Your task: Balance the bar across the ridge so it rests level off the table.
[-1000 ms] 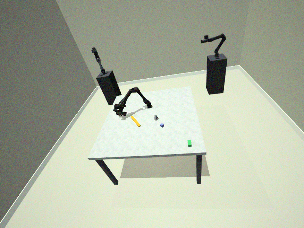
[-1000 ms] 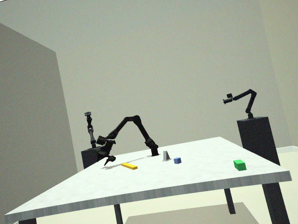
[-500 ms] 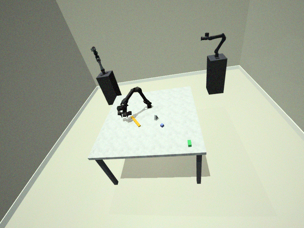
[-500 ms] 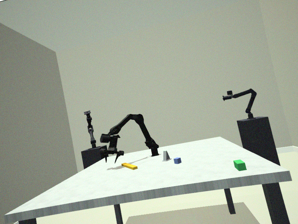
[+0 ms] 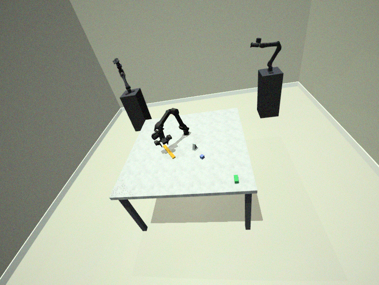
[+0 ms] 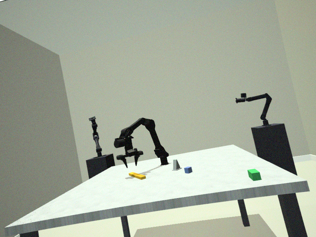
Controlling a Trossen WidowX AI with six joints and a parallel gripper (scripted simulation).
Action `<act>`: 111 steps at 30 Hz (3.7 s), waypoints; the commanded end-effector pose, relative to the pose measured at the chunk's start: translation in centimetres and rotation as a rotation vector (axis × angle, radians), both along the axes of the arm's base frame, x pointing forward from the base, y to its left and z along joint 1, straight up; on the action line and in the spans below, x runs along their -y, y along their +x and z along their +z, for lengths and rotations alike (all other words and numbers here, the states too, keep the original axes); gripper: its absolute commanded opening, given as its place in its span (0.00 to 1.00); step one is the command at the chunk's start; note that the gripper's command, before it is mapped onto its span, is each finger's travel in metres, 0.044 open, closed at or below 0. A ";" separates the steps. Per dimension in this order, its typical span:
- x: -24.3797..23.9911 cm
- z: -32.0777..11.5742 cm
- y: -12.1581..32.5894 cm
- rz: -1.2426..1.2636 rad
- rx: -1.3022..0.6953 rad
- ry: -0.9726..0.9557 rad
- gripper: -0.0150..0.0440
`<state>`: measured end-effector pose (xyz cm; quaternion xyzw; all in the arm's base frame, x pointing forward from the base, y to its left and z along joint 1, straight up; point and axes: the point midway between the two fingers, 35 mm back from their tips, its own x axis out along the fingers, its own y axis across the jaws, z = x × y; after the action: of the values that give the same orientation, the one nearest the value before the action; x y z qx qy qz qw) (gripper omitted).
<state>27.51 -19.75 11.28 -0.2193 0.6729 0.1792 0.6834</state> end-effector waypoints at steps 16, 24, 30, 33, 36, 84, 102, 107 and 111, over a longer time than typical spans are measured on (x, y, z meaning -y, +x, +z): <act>-1.3 -3.7 0.2 0.039 -0.005 0.032 0.79; -1.3 -4.4 0.3 0.039 -0.005 0.032 0.79; -1.3 -5.4 0.3 0.039 -0.005 0.032 0.79; -1.3 -5.9 0.3 0.039 -0.006 0.032 0.79; -1.3 -6.3 0.3 0.039 -0.006 0.032 0.79; -0.9 -2.0 0.7 0.036 -0.006 0.029 0.25; -1.1 2.6 0.5 0.038 -0.005 0.031 0.25; -1.2 3.8 0.3 0.038 -0.005 0.031 0.25; -1.3 4.8 0.2 0.039 -0.005 0.032 0.25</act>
<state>27.64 -18.46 14.89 -0.2164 0.6721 0.2056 0.6776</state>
